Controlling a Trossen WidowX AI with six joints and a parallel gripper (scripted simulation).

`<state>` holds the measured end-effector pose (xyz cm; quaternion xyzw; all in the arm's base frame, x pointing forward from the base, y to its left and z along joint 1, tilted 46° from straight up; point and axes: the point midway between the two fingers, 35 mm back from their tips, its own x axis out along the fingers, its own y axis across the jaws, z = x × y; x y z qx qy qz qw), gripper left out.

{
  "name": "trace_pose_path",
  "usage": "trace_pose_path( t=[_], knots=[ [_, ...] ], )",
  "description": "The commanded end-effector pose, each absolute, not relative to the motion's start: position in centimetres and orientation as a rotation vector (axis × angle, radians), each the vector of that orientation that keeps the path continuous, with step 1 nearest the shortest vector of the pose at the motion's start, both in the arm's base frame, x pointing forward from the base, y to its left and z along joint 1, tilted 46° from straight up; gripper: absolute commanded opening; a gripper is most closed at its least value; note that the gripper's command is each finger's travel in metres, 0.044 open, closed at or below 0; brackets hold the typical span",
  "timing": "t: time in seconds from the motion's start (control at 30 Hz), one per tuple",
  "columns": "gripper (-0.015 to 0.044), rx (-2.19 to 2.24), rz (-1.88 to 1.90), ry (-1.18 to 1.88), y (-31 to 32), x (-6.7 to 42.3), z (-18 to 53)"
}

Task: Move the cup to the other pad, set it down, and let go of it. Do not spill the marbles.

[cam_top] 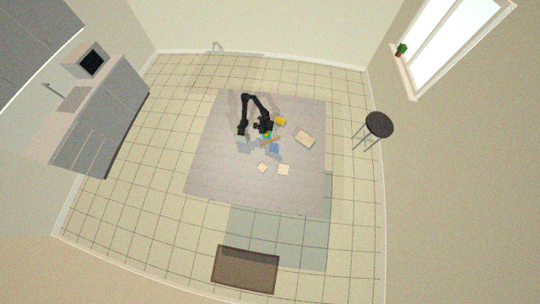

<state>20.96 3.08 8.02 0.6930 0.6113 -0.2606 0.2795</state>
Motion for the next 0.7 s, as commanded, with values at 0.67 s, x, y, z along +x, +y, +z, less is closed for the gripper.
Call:
trace_pose_path(
  t=[0.67],
  knots=[
    [0.0147, 1.858, -0.697, 1.636, 1.0, 20.6, 10.0]
  ],
)
